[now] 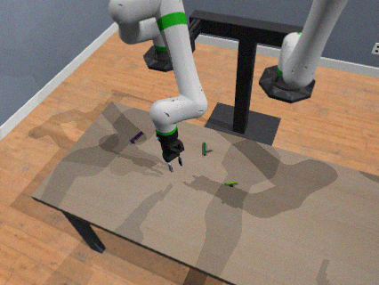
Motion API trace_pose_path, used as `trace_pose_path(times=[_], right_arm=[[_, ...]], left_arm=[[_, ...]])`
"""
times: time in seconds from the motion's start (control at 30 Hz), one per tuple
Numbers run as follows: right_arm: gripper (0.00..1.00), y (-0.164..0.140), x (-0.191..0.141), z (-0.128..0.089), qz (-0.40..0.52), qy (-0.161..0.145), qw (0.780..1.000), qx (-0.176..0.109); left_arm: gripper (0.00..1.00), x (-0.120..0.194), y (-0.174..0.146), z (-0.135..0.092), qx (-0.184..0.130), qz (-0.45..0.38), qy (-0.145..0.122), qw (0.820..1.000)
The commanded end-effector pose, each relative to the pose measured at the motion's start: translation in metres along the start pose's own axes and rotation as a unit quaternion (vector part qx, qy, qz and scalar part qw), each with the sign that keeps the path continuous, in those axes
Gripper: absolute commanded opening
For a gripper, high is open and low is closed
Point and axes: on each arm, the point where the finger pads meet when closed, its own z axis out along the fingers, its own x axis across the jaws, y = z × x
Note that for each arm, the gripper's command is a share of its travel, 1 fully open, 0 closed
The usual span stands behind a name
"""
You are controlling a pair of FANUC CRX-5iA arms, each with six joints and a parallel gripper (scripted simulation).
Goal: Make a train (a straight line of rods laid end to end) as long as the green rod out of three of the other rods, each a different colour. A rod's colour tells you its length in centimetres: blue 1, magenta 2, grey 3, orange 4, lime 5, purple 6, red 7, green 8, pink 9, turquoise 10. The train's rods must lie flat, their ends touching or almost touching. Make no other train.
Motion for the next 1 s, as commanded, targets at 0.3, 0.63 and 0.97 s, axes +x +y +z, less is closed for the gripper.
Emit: trace_pose_path(times=[0.3,0.63,0.97], right_arm=[[1.0,-0.087,-0.078,0.0,0.066,0.002,0.998,-0.002],[1.0,-0.136,-0.145,0.0,0.111,0.003,0.994,-0.002],[1.0,-0.168,-0.203,0.001,0.146,0.003,0.989,-0.002]], left_arm=[[1.0,0.0,0.0,-0.001,-0.001,0.0,0.0,1.0],[1.0,0.0,0.0,-0.001,-0.001,0.0,0.0,1.0],[1.0,0.0,0.0,-0.001,-0.001,0.0,0.0,1.0]])
